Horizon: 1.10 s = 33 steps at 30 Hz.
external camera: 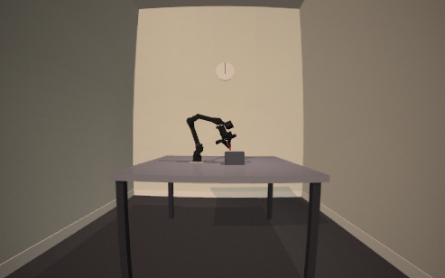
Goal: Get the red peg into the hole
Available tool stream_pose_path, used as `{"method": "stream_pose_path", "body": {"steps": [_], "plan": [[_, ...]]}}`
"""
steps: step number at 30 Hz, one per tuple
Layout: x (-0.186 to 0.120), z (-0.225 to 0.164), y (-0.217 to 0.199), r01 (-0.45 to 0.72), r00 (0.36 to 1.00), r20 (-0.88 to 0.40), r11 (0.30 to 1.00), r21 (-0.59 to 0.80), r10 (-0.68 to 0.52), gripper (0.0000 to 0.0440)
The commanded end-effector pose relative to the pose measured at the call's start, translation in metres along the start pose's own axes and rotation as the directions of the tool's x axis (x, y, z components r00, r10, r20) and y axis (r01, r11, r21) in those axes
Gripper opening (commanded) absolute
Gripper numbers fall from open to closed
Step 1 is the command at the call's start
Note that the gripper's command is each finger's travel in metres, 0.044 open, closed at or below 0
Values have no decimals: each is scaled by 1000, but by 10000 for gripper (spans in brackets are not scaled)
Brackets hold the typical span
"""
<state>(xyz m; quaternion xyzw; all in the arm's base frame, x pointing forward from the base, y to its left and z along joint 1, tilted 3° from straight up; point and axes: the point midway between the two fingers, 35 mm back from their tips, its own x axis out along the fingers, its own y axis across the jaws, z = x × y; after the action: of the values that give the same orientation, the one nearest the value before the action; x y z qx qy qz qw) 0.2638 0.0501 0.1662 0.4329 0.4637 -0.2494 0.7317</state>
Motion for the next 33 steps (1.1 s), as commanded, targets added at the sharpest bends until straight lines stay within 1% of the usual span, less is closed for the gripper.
{"method": "stream_pose_path", "body": {"steps": [1,9,16,24,31,33], "plan": [[3,12,2,1,1000,22,1000,11,-1,0],[16,36,2,17,998,52,999,52,-20,1],[28,51,1,36,998,51,996,78,-41,7],[43,59,-2,70,997,29,993,91,-73,18],[61,63,-6,115,993,8,990,82,-116,18],[66,63,-7,130,991,3,989,75,-131,28]]}}
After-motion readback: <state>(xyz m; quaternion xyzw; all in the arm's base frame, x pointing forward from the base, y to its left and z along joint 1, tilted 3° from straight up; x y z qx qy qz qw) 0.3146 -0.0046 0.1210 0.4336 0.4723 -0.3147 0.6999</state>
